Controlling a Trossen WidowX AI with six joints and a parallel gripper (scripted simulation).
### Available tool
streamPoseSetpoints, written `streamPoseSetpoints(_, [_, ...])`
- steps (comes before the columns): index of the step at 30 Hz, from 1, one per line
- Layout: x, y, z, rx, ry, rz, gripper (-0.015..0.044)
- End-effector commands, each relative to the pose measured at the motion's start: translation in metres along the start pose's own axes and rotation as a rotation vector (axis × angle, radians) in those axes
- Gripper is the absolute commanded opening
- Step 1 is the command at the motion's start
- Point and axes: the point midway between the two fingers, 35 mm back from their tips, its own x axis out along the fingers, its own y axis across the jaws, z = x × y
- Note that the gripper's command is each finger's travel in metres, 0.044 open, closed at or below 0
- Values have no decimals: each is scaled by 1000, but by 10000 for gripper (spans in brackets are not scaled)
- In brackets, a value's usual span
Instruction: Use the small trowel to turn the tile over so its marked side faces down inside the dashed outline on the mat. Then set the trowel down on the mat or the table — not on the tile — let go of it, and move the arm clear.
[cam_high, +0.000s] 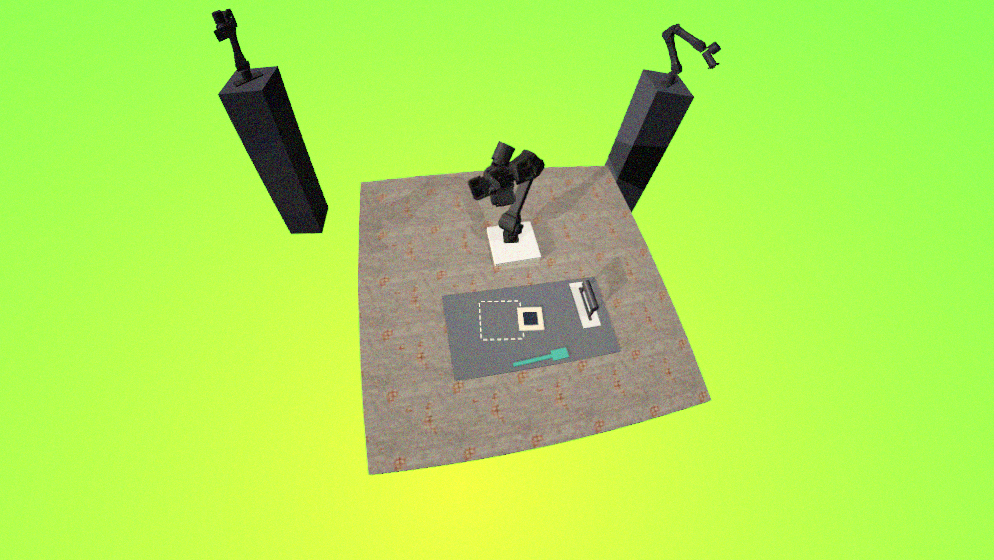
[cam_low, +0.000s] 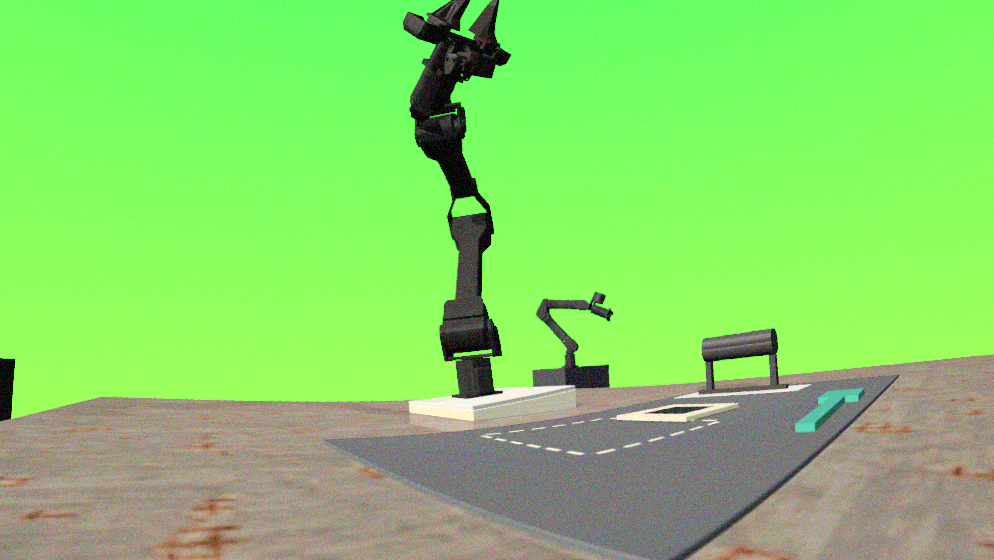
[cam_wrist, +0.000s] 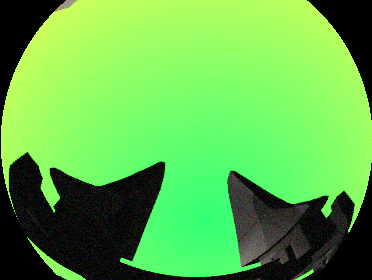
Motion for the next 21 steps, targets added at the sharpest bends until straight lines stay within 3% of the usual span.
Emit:
streamPoseSetpoints(1, [11,10,10,139,-23,22,270])
streamPoseSetpoints(21, [53,36,75,737,-163,143,270])
